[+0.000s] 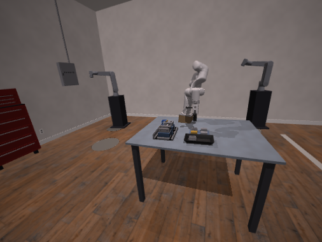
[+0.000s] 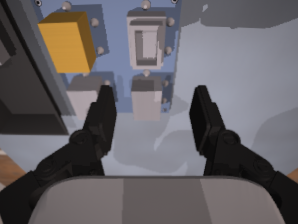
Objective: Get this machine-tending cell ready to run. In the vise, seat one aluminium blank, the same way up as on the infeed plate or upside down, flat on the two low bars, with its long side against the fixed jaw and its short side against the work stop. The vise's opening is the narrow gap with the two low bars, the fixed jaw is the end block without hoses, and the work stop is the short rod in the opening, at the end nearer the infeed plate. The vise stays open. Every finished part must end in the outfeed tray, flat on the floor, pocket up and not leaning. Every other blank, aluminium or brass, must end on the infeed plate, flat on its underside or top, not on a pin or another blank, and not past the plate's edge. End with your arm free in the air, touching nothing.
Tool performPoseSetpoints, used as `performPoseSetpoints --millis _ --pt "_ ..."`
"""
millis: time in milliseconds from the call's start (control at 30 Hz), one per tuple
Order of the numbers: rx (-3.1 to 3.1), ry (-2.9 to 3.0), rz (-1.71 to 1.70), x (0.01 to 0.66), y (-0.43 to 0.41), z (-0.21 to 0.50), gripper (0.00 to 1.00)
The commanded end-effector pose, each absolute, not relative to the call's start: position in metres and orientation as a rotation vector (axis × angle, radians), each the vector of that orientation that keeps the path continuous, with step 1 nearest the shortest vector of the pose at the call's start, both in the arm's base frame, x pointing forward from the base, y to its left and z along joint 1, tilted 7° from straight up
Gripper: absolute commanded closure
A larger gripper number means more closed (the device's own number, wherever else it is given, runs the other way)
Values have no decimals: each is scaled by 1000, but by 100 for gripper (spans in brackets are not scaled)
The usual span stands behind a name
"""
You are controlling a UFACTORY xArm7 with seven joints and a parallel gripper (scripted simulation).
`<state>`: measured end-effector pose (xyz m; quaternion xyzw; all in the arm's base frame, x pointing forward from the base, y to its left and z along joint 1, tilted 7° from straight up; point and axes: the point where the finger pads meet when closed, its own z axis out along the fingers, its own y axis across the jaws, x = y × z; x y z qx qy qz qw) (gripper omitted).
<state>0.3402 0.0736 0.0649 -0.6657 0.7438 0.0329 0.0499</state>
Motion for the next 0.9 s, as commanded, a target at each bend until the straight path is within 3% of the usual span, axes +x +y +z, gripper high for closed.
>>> performPoseSetpoints --millis 0,867 --pt "-2027 2268 99 347 75 41 31" --pt "-2027 2268 98 349 80 -4 31"
